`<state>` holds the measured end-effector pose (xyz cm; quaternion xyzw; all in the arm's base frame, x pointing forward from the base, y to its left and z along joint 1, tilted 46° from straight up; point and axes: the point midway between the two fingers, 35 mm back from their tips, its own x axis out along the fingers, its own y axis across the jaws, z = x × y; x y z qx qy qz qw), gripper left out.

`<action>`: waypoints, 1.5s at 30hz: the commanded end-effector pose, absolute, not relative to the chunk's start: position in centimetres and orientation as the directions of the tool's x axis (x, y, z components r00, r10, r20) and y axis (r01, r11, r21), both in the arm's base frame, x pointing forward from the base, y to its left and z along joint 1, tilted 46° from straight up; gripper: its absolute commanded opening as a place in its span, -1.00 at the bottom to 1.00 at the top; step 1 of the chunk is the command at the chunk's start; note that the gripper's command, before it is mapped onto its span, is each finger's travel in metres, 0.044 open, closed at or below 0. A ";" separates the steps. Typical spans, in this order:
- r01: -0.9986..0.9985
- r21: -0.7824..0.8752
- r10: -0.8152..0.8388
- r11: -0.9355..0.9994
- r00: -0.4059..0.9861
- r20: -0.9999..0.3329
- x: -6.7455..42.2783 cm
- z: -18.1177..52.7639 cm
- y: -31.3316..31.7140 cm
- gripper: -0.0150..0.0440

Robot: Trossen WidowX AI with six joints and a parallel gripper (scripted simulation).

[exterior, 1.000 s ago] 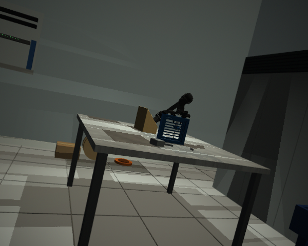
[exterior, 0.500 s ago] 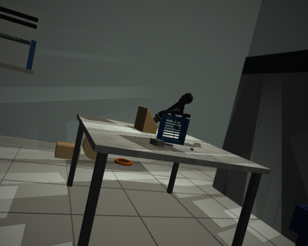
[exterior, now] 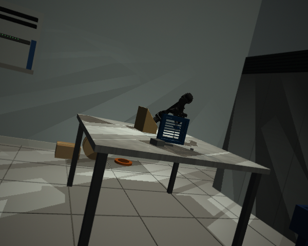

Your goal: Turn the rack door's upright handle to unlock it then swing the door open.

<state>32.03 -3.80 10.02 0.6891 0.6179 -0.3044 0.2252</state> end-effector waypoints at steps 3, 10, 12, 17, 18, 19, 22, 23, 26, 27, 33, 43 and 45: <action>0.954 -0.179 0.711 -0.239 0.046 -0.702 32.0 9.9 -3.8 0.48; 0.954 -0.179 0.711 -0.239 0.046 -0.702 32.0 9.9 -3.8 0.41; 0.954 -0.179 0.711 -0.239 0.046 -0.702 32.0 9.9 -3.8 0.37; 0.954 -0.179 0.711 -0.239 0.046 -0.702 32.0 9.9 -3.8 0.25; 0.954 -0.179 0.711 -0.239 0.046 -0.702 32.0 9.9 -3.8 0.23; 0.954 -0.179 0.711 -0.239 0.046 -0.702 32.0 9.9 -3.8 0.21; 0.954 -0.179 0.711 -0.239 0.046 -0.702 32.0 9.9 -3.8 0.14; 0.954 -0.179 0.711 -0.239 0.046 -0.702 32.0 9.9 -3.8 0.12; 0.954 -0.179 0.711 -0.239 0.046 -0.702 32.0 9.9 -3.8 0.05; 0.954 -0.179 0.711 -0.239 0.046 -0.702 32.0 9.9 -3.8 0.03; 0.954 -0.179 0.711 -0.239 0.046 -0.702 32.0 9.9 -3.8 -0.11; 0.954 -0.179 0.711 -0.239 0.046 -0.702 32.0 9.9 -3.8 -0.34; 0.954 -0.179 0.711 -0.239 0.046 -0.702 32.0 9.9 -3.8 -0.38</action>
